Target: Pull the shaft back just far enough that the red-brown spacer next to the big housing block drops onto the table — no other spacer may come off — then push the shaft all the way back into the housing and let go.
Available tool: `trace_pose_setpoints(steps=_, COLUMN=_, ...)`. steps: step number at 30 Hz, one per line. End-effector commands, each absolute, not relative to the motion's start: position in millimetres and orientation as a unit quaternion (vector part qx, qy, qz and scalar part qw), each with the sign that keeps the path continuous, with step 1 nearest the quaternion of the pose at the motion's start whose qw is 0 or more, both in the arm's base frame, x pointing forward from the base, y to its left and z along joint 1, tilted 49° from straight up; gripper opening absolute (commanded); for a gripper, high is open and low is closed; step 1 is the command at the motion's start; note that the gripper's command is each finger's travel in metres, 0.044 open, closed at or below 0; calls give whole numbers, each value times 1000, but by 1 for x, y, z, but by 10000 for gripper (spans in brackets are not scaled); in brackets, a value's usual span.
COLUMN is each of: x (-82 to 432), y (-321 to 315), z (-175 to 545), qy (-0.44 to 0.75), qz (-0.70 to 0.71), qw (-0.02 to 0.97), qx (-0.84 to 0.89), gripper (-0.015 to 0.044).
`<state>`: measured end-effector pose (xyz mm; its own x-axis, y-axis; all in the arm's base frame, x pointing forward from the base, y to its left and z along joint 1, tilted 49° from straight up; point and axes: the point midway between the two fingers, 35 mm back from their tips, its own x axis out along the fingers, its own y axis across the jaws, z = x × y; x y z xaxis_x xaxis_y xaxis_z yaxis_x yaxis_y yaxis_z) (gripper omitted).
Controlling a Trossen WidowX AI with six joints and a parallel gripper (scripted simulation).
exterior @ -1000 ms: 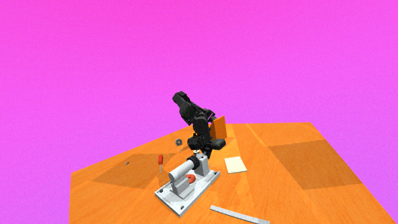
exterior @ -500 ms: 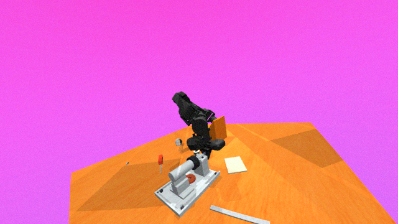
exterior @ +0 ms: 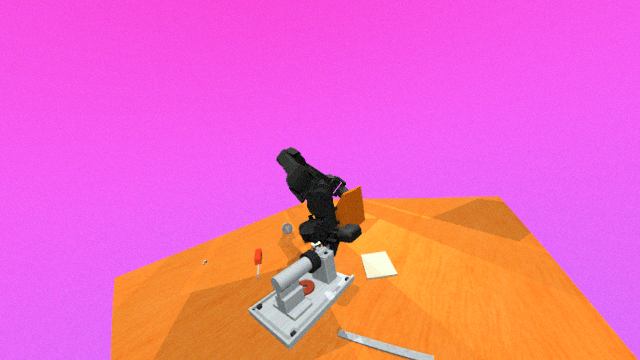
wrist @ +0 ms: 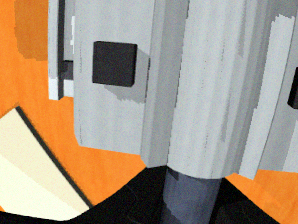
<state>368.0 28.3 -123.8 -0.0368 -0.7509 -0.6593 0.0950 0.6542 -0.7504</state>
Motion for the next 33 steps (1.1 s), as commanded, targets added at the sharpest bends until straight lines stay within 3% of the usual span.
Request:
trace_pose_setpoints(steps=1, x=371, y=29, z=-123, qy=639, qz=-328, qw=647, qx=-257, gripper=0)
trace_pose_setpoints(steps=28, x=377, y=28, z=-122, qy=639, qz=-328, qw=647, qx=-257, gripper=0)
trace_pose_setpoints(steps=33, x=373, y=28, z=-123, qy=642, qz=-328, qw=643, qx=-257, gripper=131)
